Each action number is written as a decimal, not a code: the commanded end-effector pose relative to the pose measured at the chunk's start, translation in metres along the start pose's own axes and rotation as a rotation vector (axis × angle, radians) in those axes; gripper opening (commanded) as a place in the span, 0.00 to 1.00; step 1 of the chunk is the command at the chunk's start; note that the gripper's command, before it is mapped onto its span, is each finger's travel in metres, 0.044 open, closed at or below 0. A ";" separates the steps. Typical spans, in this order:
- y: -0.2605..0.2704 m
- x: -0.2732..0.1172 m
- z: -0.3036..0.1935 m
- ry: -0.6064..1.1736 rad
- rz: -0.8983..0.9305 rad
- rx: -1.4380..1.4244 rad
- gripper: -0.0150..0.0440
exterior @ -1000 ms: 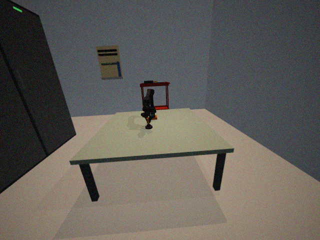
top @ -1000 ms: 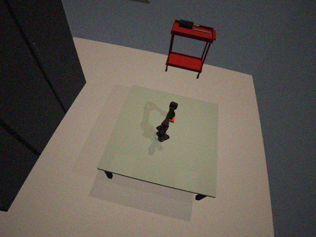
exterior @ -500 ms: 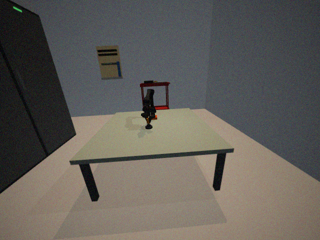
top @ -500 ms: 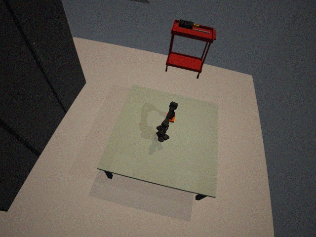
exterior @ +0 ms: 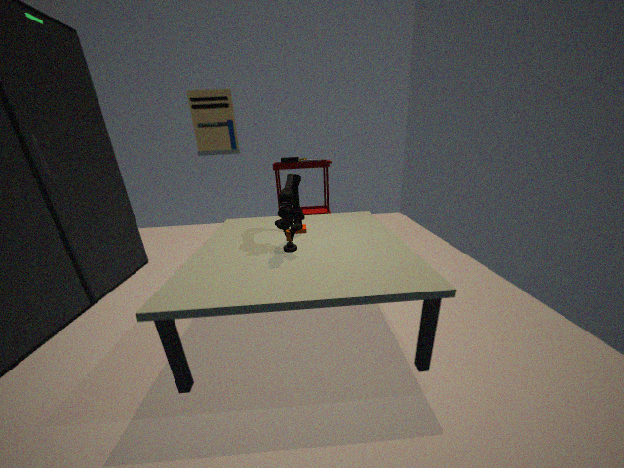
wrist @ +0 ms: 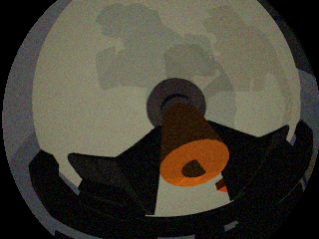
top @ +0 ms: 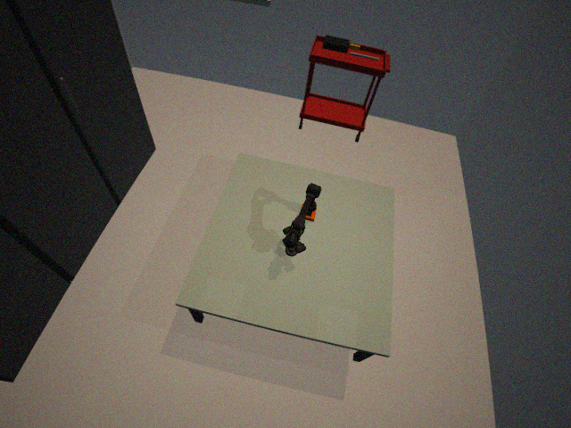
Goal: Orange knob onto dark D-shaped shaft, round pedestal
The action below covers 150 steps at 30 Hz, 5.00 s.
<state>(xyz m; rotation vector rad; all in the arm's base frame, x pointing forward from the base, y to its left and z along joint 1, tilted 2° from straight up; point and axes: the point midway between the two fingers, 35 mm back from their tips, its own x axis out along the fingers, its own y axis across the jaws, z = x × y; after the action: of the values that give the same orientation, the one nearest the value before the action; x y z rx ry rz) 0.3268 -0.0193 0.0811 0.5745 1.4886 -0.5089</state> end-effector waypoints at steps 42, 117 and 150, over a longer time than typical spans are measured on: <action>0.002 -0.004 0.002 -0.004 0.004 0.334 0.25; 0.002 -0.003 0.001 -0.003 0.005 0.682 0.25; 0.002 -0.002 0.002 -0.002 0.005 0.837 0.25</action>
<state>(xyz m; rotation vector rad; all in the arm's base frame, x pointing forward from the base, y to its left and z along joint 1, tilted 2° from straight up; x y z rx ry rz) 0.3280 -0.0191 0.0798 1.2129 1.2341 -1.1382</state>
